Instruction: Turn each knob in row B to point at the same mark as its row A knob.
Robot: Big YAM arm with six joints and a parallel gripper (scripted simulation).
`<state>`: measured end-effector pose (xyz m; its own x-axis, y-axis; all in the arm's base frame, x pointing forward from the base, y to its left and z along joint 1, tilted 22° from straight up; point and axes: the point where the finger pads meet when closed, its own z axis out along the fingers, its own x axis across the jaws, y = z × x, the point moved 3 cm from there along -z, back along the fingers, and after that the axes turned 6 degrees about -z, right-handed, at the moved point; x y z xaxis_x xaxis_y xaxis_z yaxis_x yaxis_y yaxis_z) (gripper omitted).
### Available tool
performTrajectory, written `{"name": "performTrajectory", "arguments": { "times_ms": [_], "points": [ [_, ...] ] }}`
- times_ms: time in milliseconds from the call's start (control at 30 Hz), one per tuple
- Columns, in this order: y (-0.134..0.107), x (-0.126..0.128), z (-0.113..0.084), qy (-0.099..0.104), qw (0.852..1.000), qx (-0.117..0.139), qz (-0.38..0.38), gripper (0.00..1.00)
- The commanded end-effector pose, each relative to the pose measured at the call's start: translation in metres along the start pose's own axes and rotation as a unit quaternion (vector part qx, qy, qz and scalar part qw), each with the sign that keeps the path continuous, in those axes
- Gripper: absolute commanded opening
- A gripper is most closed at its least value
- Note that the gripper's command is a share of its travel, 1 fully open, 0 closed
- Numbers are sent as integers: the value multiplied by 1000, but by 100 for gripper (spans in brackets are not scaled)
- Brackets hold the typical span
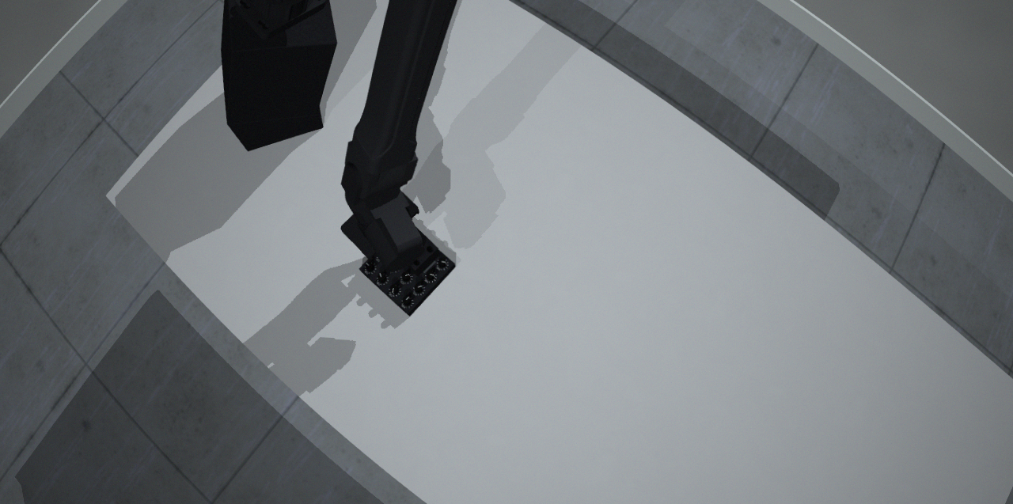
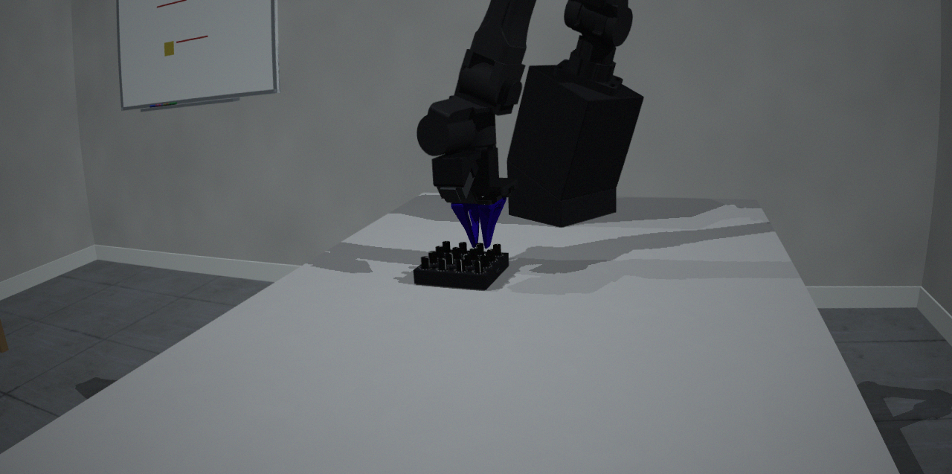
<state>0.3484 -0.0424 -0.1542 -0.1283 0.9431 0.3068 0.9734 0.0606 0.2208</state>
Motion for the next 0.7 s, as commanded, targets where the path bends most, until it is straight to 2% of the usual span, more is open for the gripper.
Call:
{"name": "performTrajectory", "arguments": {
  "times_ms": [0, 267, 300, 667],
  "points": [
    [8, 0, 4, -4, 1000, -6, -3, 18],
    [8, 0, 4, -4, 1000, -6, -3, 18],
    [8, 0, 4, -4, 1000, -6, -3, 7],
    [8, -1, 3, -4, 1000, -6, -2, 7]
  ]
}}
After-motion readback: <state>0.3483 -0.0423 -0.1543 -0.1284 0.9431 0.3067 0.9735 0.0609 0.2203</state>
